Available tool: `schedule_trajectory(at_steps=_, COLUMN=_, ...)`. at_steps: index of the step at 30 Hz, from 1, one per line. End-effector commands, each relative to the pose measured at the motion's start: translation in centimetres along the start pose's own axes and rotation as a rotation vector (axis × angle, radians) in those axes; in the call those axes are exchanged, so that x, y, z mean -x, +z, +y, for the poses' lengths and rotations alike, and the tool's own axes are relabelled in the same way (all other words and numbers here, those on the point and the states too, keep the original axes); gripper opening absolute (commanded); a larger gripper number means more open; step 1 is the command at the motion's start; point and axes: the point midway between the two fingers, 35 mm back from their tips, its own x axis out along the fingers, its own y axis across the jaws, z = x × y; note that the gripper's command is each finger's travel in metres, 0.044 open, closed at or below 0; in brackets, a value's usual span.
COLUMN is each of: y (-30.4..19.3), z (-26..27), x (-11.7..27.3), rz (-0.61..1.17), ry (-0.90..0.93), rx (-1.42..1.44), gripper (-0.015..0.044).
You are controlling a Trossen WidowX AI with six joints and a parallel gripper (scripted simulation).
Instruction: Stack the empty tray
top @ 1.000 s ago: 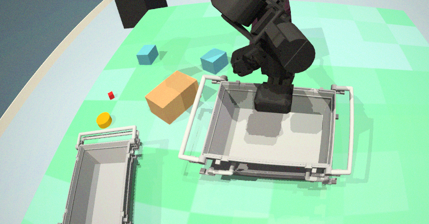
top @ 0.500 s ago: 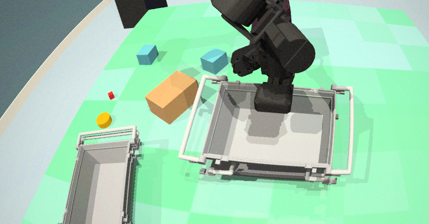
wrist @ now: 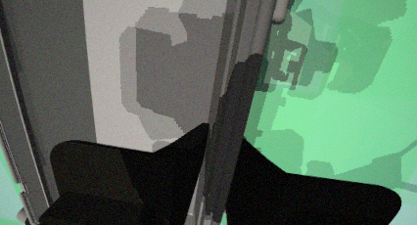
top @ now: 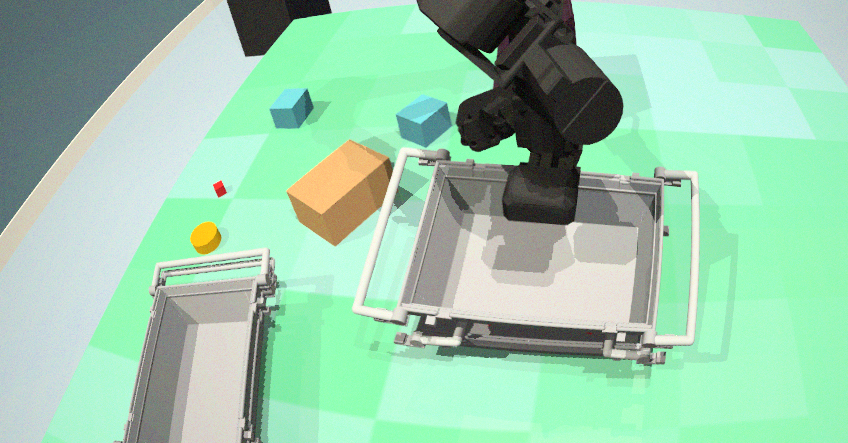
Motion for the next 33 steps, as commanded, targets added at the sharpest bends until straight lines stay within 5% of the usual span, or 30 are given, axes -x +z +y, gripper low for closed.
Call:
schedule_trajectory(at_steps=1, y=0.2, z=-0.7, x=-0.5, rz=0.0, ry=-0.025, rx=0.012, gripper=0.0)
schedule_trajectory(at_steps=33, y=0.1, z=-1.0, x=-1.2, rz=0.0, ry=-0.025, rx=0.012, gripper=0.0)
